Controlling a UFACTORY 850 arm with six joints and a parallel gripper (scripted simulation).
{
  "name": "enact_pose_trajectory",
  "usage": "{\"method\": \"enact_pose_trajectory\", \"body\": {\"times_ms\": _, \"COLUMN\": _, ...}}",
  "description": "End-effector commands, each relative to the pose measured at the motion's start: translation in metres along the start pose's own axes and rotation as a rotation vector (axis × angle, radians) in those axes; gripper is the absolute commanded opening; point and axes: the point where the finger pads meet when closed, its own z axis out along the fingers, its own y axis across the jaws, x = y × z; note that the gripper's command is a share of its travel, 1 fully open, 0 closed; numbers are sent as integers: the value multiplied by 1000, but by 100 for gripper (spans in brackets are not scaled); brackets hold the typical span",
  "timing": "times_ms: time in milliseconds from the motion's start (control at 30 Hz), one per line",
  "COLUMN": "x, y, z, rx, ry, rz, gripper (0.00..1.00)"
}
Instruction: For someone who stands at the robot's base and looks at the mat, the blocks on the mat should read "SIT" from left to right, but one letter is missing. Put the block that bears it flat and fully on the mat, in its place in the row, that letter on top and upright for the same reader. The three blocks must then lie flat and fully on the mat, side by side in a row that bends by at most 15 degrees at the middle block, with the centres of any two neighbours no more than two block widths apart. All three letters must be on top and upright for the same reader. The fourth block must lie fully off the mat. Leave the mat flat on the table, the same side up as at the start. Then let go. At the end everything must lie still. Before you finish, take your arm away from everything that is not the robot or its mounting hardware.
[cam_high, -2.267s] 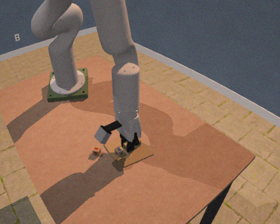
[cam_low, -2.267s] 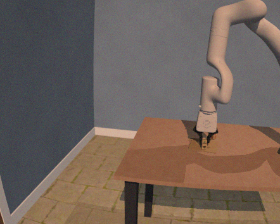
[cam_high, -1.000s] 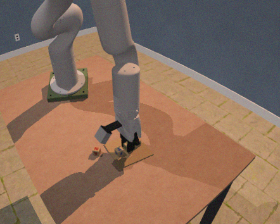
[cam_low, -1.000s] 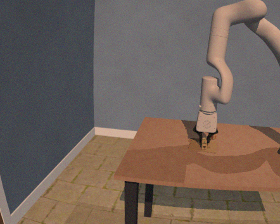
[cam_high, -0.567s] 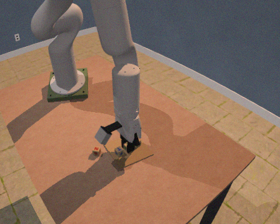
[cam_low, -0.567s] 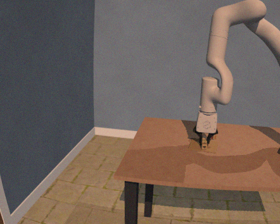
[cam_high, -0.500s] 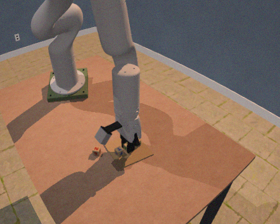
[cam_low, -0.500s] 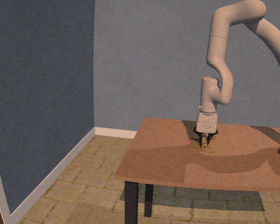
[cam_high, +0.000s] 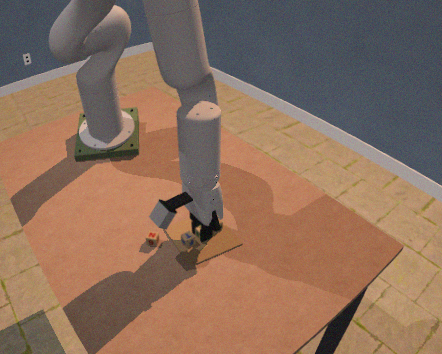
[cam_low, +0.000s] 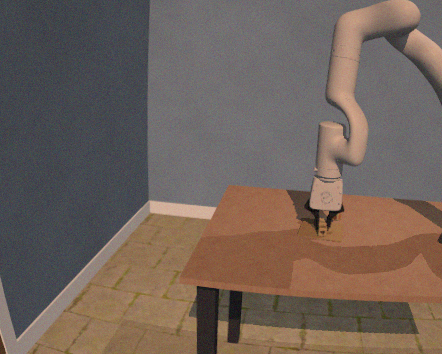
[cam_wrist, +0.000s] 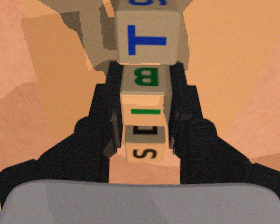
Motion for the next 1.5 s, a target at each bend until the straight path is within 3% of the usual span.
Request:
{"method": "enact_pose_trajectory", "body": {"times_ms": 0, "x": 0, "y": -1, "z": -1, "rx": 2, "ry": 0, "rz": 0, "gripper": 21}}
{"method": "enact_pose_trajectory", "body": {"times_ms": 733, "x": 0, "y": -1, "z": -1, "rx": 2, "ry": 0, "rz": 0, "gripper": 21}}
{"method": "enact_pose_trajectory", "body": {"times_ms": 1233, "x": 0, "y": -1, "z": -1, "rx": 2, "ry": 0, "rz": 0, "gripper": 42}}
{"method": "enact_pose_trajectory", "body": {"times_ms": 1467, "x": 0, "y": -1, "z": -1, "rx": 2, "ry": 0, "rz": 0, "gripper": 42}}
